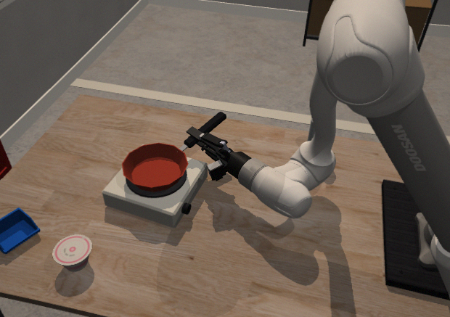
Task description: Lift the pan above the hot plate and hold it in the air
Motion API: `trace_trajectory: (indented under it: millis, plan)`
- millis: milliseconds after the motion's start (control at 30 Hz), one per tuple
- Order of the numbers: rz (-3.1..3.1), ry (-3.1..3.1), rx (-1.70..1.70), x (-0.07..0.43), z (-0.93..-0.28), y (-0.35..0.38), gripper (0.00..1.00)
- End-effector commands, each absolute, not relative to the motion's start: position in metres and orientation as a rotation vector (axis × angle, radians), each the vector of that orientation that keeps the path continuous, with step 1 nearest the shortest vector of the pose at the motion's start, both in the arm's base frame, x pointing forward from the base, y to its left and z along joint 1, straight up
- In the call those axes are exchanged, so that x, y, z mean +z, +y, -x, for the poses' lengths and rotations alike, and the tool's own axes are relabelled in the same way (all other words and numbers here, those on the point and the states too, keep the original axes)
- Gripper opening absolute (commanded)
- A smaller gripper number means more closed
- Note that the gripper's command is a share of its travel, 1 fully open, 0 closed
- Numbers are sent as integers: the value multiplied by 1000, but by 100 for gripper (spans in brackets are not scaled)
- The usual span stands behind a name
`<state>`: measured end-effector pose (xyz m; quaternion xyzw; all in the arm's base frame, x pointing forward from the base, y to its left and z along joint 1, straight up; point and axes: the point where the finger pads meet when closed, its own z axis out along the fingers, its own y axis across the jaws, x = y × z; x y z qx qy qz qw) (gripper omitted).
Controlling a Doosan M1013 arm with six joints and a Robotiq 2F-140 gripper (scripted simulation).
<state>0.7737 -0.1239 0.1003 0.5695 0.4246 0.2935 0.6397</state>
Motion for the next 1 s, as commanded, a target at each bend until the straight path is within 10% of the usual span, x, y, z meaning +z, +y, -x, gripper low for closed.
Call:
trace_trajectory:
  millis: [0,967]
  plan:
    - [-1296,965,674,107,-778,-124,10]
    - [-1299,966,668,133,-776,-125,10]
